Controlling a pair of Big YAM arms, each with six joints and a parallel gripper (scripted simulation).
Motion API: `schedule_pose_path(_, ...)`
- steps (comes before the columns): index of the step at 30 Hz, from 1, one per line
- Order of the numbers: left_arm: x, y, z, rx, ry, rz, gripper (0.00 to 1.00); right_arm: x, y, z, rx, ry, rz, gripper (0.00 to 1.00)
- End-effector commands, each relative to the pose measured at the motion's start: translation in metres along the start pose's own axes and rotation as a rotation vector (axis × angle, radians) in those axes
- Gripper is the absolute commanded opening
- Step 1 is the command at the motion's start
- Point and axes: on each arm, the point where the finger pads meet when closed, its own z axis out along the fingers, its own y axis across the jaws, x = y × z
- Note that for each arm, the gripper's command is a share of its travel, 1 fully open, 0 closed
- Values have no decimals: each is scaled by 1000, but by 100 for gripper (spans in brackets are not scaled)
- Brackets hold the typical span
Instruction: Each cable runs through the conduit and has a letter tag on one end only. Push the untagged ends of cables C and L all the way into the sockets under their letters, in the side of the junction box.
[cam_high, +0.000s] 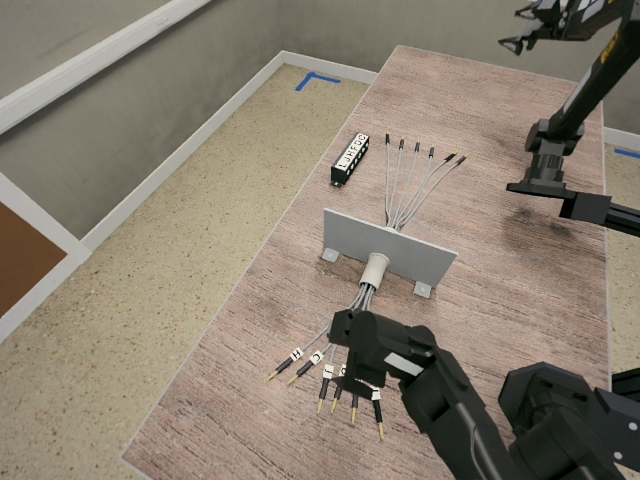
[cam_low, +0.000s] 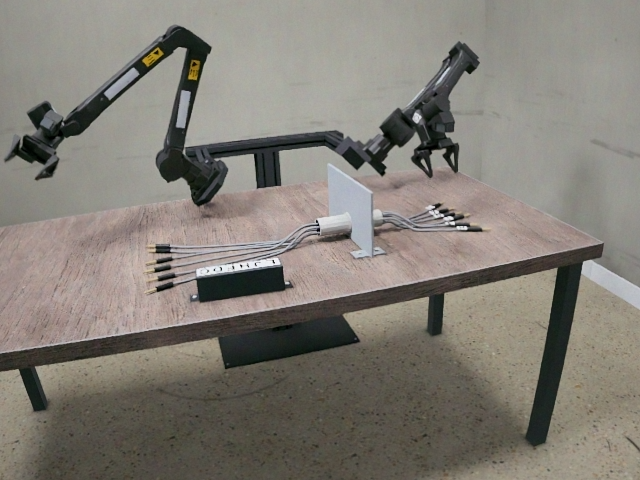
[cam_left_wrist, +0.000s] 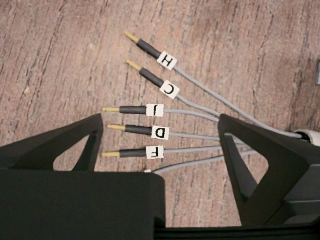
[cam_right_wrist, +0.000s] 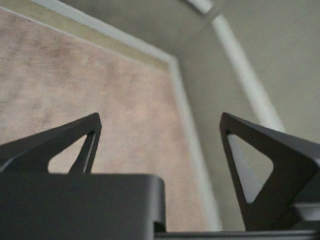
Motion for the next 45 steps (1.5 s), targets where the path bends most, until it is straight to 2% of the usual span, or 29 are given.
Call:
schedule_pose_path(1, 3, 7, 3, -15, 2, -24, 100, 4, 31, -2, -93, 71, 82, 100)
schedule_pose_path(3, 4, 6, 3, -15, 3, -23, 100, 8, 52, -6, -152, 106, 173, 100)
schedule_pose_path(5, 4, 6, 3, -15, 3, -23, 100, 8, 52, -6, -152, 106, 173, 100)
schedule_pose_path(7, 4, 6, 3, -15, 4, -22, 100, 15, 85, -12, -247, 160, 318, 100)
schedule_pose_path(10, 4, 7, 3, -16, 3, -23, 100, 4, 116, -22, -336, 191, 425, 100)
schedule_pose_path(11, 3, 7, 3, -16, 2, -25, 100, 1, 135, -25, -371, 200, 464, 100)
schedule_pose_path(15, 1, 7, 3, -16, 1, -27, 100, -25, 166, -28, -449, 214, 484, 100)
schedule_pose_path(20, 1, 7, 3, -16, 1, -27, 100, -50, 189, -29, -515, 206, 475, 100)
schedule_pose_path(23, 1, 7, 3, -16, 1, -27, 100, -50, 195, -25, -528, 219, 467, 100)
schedule_pose_path(27, -2, 2, 1, -5, -5, -14, 100, -66, 221, -25, -607, 241, 461, 100)
schedule_pose_path(31, -2, 2, 1, -5, -5, -14, 100, -87, 231, -24, -649, 239, 440, 100)
schedule_pose_path(34, -2, 2, 1, -5, -5, -14, 100, -99, 256, -27, -711, 256, 420, 100)
schedule_pose_path(37, -2, 2, 1, -5, -5, -14, 100, -118, 263, -25, -742, 265, 397, 100)
schedule_pose_path(41, -2, 2, 1, -5, -5, -14, 100, -129, 265, -23, -740, 288, 363, 100)
schedule_pose_path(45, -2, 2, 1, -5, -5, -14, 100, -153, 288, -22, -762, 340, 267, 100)
